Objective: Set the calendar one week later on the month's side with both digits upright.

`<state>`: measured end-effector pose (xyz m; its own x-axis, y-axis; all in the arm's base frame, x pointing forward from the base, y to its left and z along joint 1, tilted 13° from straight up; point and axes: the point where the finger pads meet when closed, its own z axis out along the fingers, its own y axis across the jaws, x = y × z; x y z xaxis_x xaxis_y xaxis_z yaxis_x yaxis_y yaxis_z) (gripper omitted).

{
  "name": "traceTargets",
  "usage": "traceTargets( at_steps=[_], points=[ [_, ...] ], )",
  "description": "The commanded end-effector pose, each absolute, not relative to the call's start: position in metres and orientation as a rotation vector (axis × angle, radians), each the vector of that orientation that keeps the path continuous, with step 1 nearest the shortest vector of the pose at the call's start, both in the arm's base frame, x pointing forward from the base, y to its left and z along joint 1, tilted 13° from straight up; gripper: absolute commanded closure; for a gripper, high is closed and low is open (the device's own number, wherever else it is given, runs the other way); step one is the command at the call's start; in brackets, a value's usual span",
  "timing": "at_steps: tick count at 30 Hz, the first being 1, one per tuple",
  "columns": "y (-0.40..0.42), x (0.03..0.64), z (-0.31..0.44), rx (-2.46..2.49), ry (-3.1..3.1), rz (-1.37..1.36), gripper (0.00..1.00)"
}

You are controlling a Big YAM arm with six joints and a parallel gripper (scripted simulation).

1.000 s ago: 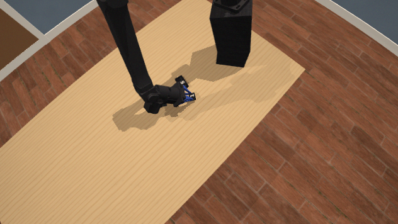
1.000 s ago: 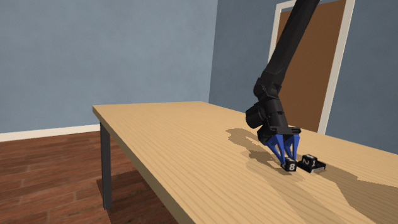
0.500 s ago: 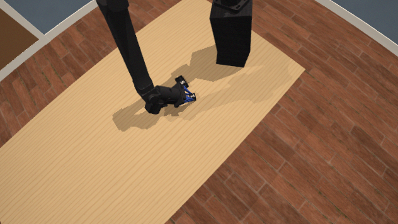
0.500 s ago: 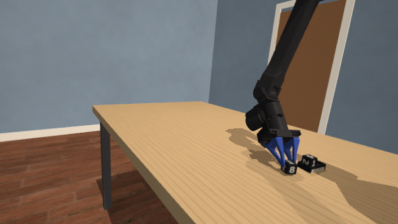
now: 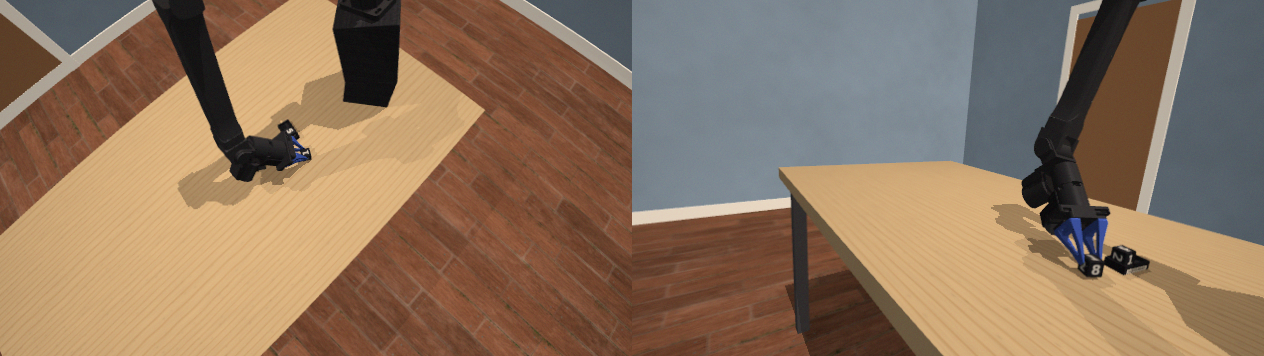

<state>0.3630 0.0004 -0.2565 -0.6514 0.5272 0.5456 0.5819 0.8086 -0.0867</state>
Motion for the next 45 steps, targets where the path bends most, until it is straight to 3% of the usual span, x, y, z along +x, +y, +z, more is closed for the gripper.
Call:
traceTargets(
  at_steps=[1,45],
  points=[
    [-0.0038,0.3646,-0.2613,-0.817,-2.431,-0.134,0.74],
    [-0.0055,0.3661,-0.2676,-0.818,-2.433,-0.135,0.74]
  ],
)
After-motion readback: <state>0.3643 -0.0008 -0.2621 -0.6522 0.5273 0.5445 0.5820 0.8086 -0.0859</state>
